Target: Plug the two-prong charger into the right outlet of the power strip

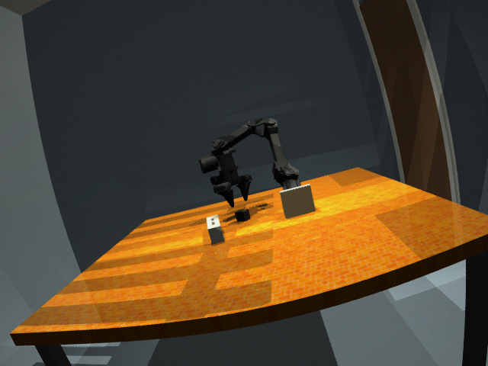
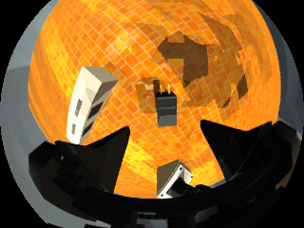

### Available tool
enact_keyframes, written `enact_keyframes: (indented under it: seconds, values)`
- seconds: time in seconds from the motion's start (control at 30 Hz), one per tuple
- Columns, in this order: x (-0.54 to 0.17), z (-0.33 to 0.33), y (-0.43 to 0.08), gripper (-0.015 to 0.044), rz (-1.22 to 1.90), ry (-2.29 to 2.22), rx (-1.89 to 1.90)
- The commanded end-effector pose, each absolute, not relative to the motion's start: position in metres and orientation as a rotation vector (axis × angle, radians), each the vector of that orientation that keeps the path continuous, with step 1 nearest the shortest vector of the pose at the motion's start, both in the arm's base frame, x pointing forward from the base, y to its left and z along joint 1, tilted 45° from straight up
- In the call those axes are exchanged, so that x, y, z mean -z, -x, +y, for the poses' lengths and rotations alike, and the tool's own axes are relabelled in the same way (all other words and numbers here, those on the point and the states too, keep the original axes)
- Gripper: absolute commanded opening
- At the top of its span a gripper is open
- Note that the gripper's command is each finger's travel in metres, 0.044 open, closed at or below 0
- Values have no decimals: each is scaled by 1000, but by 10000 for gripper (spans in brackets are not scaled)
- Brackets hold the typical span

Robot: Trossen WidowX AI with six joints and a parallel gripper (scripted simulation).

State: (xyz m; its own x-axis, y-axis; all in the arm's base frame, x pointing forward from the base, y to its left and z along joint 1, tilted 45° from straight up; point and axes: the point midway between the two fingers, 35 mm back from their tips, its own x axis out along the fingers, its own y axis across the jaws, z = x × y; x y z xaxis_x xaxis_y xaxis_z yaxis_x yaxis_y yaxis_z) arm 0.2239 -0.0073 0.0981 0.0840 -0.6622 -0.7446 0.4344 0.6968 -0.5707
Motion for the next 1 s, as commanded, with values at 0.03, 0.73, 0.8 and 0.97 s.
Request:
enact_keyframes:
  seconds: [0.03,0.73,0.8,0.97]
  values:
    - [-101,-10,-224,440,1235,226,855]
    - [-81,-29,-228,440,1234,225,854]
    - [-79,-31,-229,440,1234,225,854]
    - [-73,-37,-230,440,1234,225,854]
